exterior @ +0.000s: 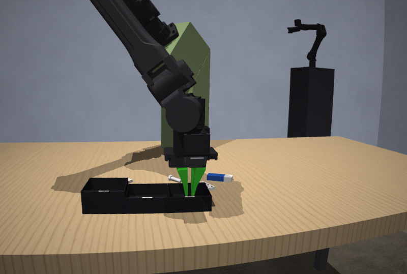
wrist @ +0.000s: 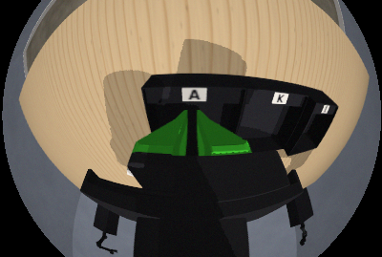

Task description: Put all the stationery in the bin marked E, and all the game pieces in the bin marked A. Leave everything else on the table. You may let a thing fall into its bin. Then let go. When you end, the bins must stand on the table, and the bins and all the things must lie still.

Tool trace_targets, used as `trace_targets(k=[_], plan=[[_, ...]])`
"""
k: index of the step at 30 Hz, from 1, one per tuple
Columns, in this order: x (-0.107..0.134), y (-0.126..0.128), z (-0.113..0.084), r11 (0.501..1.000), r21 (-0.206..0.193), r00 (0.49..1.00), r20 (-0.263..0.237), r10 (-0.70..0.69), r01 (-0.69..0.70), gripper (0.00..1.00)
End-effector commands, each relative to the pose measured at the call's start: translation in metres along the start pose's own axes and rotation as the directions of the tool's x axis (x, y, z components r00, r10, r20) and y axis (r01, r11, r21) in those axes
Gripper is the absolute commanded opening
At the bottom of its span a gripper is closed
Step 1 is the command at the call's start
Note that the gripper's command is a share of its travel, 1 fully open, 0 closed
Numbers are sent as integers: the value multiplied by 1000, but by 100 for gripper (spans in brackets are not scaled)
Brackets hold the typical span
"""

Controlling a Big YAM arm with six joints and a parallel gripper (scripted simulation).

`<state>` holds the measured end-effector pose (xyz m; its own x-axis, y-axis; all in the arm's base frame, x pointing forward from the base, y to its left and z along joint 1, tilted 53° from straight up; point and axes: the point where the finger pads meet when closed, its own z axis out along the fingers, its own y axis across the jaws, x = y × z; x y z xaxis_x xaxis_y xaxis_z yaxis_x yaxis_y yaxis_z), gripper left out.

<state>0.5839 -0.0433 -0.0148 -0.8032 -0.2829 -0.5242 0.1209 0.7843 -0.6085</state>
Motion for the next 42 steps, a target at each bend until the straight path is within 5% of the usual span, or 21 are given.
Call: trace_targets(k=[1,42], plan=[[3,-6,6,1000,6,1000,-4,-1,1,10],[-5,-15,-1,1000,8,1000,5,8,-8,10]])
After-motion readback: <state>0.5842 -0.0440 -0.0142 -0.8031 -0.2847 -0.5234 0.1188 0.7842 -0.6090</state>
